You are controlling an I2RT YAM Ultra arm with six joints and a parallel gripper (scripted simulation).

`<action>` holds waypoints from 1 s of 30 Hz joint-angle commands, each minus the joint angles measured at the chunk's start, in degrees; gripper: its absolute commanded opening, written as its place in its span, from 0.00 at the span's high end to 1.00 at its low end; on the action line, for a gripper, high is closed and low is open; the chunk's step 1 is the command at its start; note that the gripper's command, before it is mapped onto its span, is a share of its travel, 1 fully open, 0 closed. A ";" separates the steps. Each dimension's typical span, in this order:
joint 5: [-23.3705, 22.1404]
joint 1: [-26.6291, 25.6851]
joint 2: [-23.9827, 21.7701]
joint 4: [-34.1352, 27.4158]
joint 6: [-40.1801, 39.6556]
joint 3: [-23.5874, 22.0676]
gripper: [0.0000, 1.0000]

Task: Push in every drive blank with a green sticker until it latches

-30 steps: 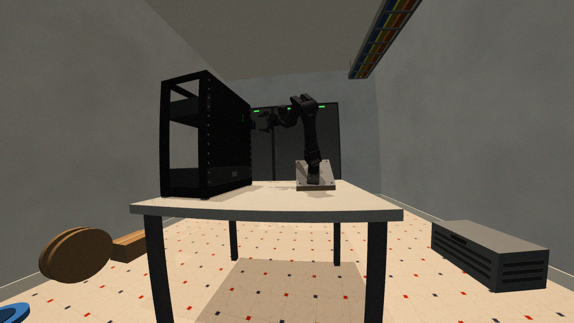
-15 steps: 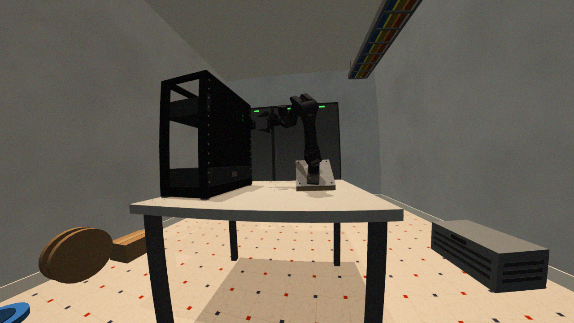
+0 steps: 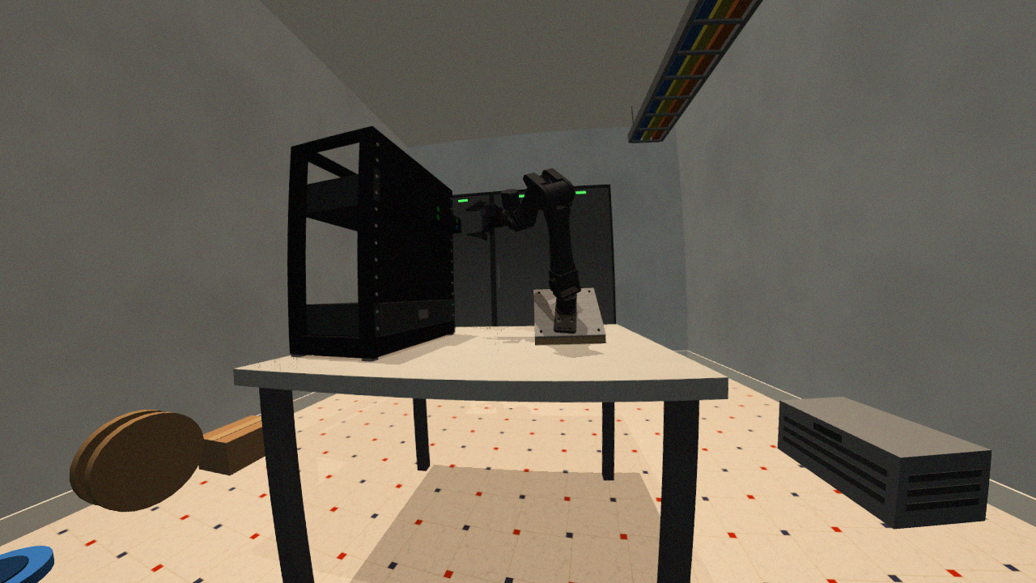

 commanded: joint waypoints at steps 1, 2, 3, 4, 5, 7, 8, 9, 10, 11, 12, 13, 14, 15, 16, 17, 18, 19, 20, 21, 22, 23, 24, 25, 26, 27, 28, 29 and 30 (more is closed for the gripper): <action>0.04 -1.10 0.21 0.15 0.42 2.01 0.00; 0.04 -1.10 0.21 0.15 0.42 2.01 0.00; 0.04 -1.10 0.21 0.15 0.42 2.01 0.00; 0.04 -1.10 0.21 0.15 0.42 2.01 1.00; 0.04 -1.10 0.21 0.15 0.42 2.01 1.00; 0.04 -1.10 0.21 0.15 0.42 2.01 1.00; 0.04 -1.10 0.21 0.15 0.42 2.01 1.00; 0.04 -1.10 0.21 0.15 0.42 2.01 1.00; 0.04 -1.10 0.21 0.15 0.42 2.01 1.00; 0.04 -1.10 0.21 0.15 0.42 2.01 1.00; 0.04 -1.10 0.21 0.15 0.42 2.01 1.00; 0.04 -1.10 0.21 0.15 0.42 2.01 1.00; 0.04 -1.10 0.21 0.15 0.42 2.01 1.00; 0.04 -1.10 0.21 0.15 0.42 2.01 1.00; 0.04 -1.10 0.21 0.15 0.42 2.01 1.00; 0.04 -1.10 0.21 0.15 0.42 2.01 1.00; 0.04 -1.10 0.21 0.15 0.42 2.01 1.00; 0.04 -1.10 0.21 0.15 0.42 2.01 1.00; 0.04 -1.10 0.21 0.15 0.42 2.01 1.00; 0.04 -1.10 0.21 0.15 0.42 2.01 1.00; 0.04 -1.10 0.21 0.15 0.42 2.01 1.00; 0.04 -1.10 0.21 0.15 0.42 2.01 1.00; 0.04 -1.10 0.21 0.15 0.42 2.01 1.00; 0.04 -1.10 0.21 0.15 0.42 2.01 1.00; 0.04 -1.10 0.21 0.15 0.42 2.01 1.00; 0.04 -1.10 0.21 0.15 0.42 2.01 1.00; 0.04 -1.10 0.21 0.15 0.42 2.01 1.00; 0.04 -1.10 0.21 0.15 0.42 2.01 1.00; 0.04 -1.10 0.21 0.15 0.42 2.01 1.00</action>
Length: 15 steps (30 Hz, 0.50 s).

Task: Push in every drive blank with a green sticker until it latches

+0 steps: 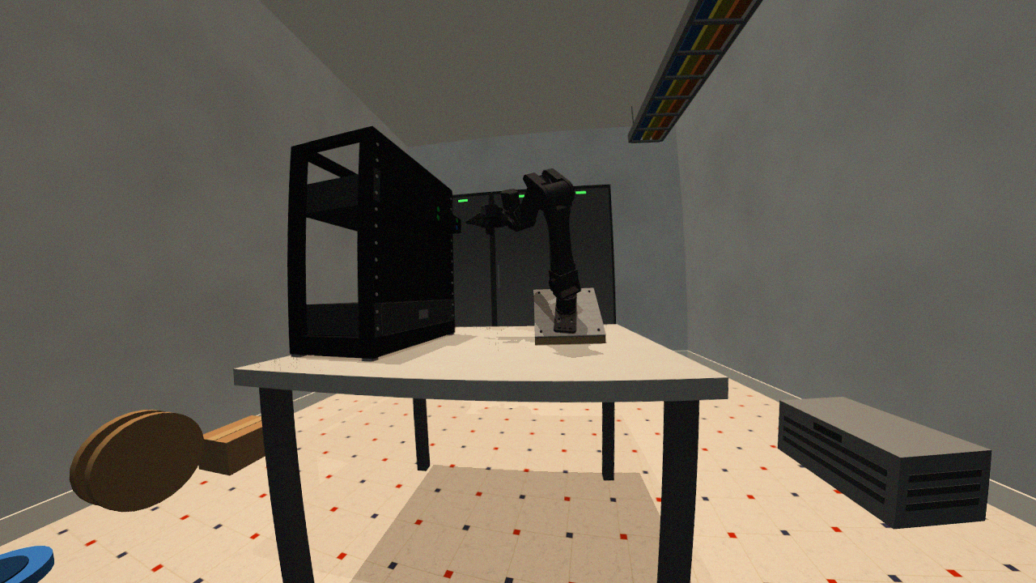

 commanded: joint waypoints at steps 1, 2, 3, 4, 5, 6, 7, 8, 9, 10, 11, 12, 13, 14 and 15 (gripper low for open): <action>0.04 -1.10 0.21 0.15 0.42 2.01 1.00; 0.04 -1.10 0.21 0.15 0.42 2.01 1.00; 0.04 -1.10 0.21 0.15 0.42 2.01 1.00; 0.04 -1.10 0.21 0.15 0.42 2.01 1.00; 0.04 -1.10 0.21 0.15 0.42 2.01 1.00; 0.04 -1.10 0.21 0.15 0.42 2.01 1.00; 0.04 -1.10 0.21 0.15 0.42 2.01 1.00; 0.04 -1.10 0.14 0.13 0.42 2.01 1.00; 0.09 -1.08 -0.27 0.03 0.44 1.97 1.00; 0.20 -1.03 -1.33 -0.22 0.48 1.85 1.00; 0.39 -0.96 -1.67 -0.62 0.56 1.70 1.00; 0.61 -0.82 -2.02 -0.73 0.61 1.12 1.00; 0.71 -0.24 -2.47 -0.95 0.64 -1.15 1.00; 0.84 0.50 -3.15 -1.18 0.69 -1.54 1.00; 1.02 0.78 -3.99 -1.45 0.77 -2.03 1.00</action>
